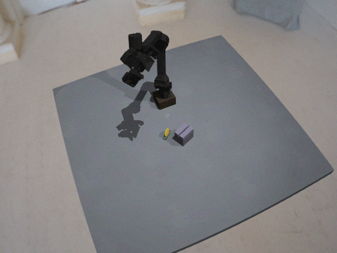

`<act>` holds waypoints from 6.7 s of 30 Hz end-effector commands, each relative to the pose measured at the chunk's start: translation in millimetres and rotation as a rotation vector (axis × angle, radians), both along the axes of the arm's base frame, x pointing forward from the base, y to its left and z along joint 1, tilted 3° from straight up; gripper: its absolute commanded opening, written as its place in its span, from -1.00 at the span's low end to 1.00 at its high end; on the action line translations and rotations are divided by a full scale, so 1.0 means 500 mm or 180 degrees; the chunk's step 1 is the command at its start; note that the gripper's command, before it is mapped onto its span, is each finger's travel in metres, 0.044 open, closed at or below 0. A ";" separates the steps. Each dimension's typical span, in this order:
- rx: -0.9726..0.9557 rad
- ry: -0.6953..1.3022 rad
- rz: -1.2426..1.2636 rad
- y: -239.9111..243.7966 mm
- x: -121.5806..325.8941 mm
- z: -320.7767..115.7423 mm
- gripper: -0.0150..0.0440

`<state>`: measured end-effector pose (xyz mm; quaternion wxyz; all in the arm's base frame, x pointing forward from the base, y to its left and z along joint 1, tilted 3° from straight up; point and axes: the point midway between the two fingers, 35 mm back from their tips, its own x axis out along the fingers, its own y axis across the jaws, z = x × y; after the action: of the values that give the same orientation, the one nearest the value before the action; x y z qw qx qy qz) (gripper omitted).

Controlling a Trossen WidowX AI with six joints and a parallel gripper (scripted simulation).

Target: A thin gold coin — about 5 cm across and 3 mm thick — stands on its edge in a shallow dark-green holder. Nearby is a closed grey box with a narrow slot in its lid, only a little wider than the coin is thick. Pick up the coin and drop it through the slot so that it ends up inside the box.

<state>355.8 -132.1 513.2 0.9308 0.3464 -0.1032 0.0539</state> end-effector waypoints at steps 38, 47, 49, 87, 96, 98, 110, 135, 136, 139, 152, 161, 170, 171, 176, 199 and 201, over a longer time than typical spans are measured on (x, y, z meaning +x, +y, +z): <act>-0.0080 0.5842 -0.0211 0.158 -0.199 -0.859 0.05; -0.0080 0.5843 -0.0212 0.152 -0.211 -0.929 0.05; -0.0080 0.5843 -0.0212 0.152 -0.211 -0.929 0.05; -0.0081 0.5844 -0.0212 0.145 -0.213 -1.051 0.05; -0.0081 0.5844 -0.0212 0.145 -0.216 -1.068 -0.04; -0.0081 0.5844 -0.0212 0.145 -0.216 -1.068 -0.21; -0.0081 0.5844 -0.0212 0.145 -0.216 -1.068 -0.49; -0.0081 0.5842 -0.0212 0.147 -0.201 -0.957 -0.49; -0.0081 0.5842 -0.0212 0.147 -0.201 -0.952 -0.49; -0.0081 0.5842 -0.0212 0.148 -0.202 -0.937 -0.49; -0.0080 0.5843 -0.0212 0.152 -0.207 -0.877 -0.49; 0.0566 0.5808 -0.0738 0.159 -0.198 -0.875 -0.49; 0.0775 0.5785 -0.0908 0.162 -0.195 -0.875 -0.49; 0.0773 0.5785 -0.0907 0.163 -0.193 -0.875 -0.49; 0.0762 0.5781 -0.0897 0.181 -0.179 -0.875 -0.49; 0.0782 0.5778 -0.0891 0.277 -0.120 -0.878 -0.49; 0.0785 0.5778 -0.0891 0.286 -0.116 -0.879 -0.49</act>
<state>294.8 2.4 76.4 0.6140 0.3359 0.6159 -0.3617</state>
